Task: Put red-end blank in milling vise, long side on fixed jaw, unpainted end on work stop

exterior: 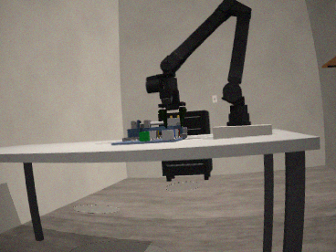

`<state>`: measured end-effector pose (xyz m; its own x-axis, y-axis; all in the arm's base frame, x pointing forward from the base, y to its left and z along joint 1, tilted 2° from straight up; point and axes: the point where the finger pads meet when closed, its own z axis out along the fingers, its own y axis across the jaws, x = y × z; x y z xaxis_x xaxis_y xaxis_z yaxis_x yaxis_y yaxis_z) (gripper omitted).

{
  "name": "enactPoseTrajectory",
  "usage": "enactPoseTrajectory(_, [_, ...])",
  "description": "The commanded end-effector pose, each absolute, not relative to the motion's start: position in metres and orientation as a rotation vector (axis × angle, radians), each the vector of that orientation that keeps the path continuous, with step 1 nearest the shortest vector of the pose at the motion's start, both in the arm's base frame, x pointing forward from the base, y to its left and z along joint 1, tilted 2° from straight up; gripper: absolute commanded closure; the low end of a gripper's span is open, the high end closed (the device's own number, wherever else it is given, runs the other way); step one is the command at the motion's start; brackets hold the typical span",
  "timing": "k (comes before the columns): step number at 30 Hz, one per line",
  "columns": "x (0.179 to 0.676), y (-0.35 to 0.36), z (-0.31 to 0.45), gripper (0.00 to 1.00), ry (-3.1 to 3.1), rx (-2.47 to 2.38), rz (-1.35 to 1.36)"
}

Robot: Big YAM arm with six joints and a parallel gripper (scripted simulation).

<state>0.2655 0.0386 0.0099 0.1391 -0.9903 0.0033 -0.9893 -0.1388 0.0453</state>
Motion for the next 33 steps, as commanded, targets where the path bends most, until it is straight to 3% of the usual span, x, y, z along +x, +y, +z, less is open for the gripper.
enactPoseTrajectory(1, [0.275,0.0381,0.0085,0.36,-2.045,2.362,-0.025])
enactPoseTrajectory(33, [0.2795,0.0387,0.0123,0.36,-2.055,2.374,-0.005])
